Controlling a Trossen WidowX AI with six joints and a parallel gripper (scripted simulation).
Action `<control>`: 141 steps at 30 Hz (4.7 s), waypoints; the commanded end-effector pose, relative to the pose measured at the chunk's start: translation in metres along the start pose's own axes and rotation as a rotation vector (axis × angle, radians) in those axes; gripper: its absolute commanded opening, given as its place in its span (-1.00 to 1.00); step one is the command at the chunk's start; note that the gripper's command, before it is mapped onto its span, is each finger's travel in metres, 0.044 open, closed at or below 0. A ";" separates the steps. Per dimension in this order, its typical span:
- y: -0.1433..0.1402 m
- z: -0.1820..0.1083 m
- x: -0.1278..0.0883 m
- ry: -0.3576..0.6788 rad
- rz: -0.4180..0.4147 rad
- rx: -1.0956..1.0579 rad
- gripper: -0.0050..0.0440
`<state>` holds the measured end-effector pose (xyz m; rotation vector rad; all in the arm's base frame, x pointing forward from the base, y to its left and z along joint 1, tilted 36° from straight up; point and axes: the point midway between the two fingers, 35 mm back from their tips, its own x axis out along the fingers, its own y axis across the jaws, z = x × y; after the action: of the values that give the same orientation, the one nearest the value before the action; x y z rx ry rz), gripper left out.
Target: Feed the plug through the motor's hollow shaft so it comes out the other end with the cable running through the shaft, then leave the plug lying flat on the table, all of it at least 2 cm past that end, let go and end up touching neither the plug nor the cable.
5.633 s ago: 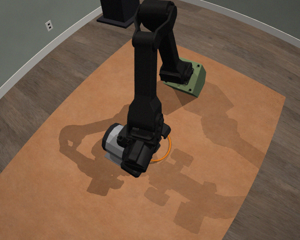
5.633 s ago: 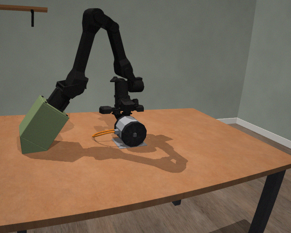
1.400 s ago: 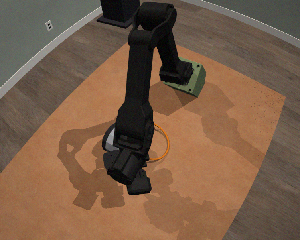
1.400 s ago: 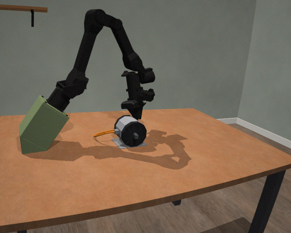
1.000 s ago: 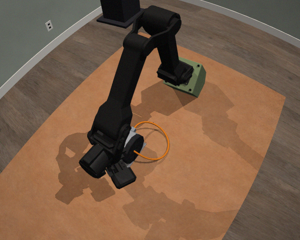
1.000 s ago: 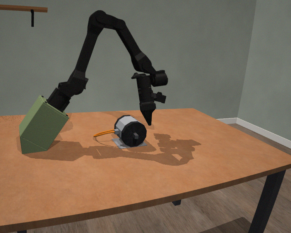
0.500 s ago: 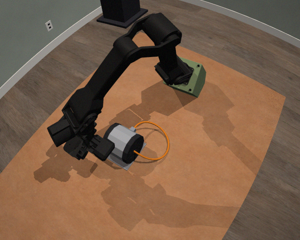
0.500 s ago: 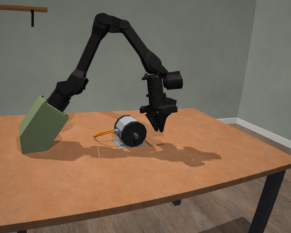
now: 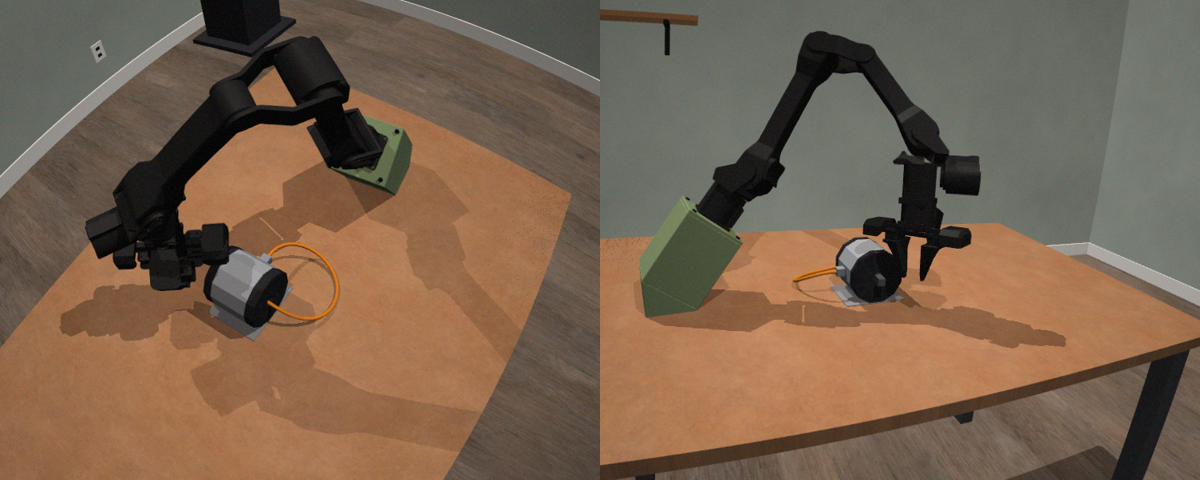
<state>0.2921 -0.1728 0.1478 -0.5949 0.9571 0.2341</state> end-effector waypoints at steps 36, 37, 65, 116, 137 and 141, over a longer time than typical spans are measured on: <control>0.052 -0.013 0.005 -0.274 0.106 -0.923 -0.14; 0.052 -0.013 0.005 -0.274 0.106 -0.923 -0.14; 0.056 -0.008 0.017 -0.280 0.103 -0.924 -0.35; 0.028 -0.028 0.026 -0.267 0.102 -0.926 -0.14; 0.039 -0.019 0.052 -0.273 0.106 -0.924 -0.14; 0.041 -0.017 0.057 -0.274 0.106 -0.923 -0.14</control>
<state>0.2935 -0.1561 0.0881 -1.3304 0.5664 0.8380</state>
